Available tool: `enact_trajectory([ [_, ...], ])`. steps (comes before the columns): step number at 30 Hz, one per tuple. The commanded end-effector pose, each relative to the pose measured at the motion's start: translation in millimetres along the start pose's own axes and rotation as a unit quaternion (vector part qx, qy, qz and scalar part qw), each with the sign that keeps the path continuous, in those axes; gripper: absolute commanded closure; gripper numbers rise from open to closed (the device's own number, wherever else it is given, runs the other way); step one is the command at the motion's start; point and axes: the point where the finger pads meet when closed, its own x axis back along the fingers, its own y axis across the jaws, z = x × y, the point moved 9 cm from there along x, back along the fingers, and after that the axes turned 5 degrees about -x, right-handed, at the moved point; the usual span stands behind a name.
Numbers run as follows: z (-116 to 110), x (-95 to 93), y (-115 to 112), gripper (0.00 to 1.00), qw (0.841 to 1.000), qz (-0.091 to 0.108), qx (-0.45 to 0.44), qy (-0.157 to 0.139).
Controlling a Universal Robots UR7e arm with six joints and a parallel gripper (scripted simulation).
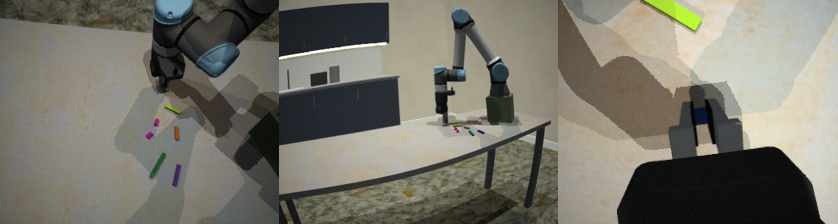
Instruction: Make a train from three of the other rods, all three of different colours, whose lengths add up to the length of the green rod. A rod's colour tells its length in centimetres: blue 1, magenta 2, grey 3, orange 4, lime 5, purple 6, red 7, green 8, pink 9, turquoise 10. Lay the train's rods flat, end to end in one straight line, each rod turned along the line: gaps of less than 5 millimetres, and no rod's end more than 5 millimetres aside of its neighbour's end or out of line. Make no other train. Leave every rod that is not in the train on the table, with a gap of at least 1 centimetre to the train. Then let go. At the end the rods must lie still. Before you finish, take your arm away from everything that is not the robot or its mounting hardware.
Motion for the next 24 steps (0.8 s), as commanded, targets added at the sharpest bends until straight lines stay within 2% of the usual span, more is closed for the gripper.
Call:
enact_trajectory([
  [1,0,0.3,0,0.76,1.000,0.000,0.000,0.000],
  [14,0,-1.5,0,0.76,1.000,0.000,0.000,0.000],
  [24,0,-10.0,0,0.76,1.000,0.000,0.000,0.000],
])
